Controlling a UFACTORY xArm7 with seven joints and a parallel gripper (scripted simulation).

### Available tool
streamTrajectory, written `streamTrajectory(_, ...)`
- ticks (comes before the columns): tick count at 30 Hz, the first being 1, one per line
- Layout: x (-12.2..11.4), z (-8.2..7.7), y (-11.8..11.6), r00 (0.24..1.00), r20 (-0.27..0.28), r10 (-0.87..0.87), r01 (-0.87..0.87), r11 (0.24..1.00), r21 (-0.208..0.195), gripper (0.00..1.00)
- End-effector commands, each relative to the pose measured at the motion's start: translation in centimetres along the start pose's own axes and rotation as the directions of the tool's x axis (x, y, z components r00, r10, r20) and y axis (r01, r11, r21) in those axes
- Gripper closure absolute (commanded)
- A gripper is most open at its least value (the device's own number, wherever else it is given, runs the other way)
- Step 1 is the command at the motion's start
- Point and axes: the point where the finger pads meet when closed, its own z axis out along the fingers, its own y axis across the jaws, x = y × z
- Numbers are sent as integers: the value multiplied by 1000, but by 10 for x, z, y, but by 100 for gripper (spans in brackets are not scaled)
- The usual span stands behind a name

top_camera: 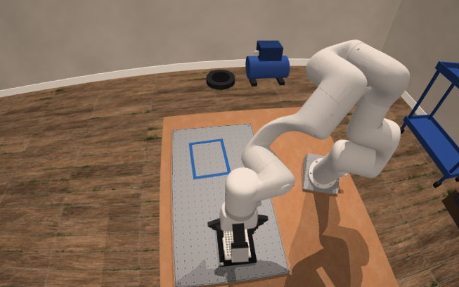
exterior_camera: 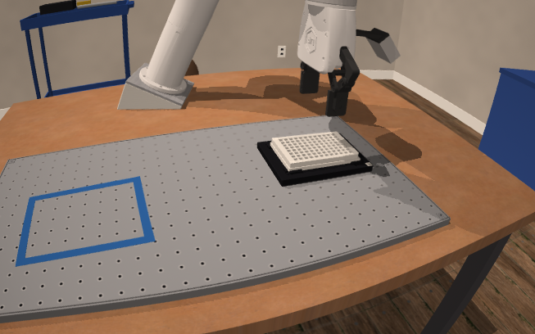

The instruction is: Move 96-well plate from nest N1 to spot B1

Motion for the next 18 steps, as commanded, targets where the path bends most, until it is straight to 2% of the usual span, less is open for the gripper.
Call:
streamTrajectory(1, 0, -1, 1, 1000, -1, 1, -1, 1000, -3, 0)
streamTrajectory(18, 0, 22, 1, 1000, -1, 1, -1, 1000, -3, 0)
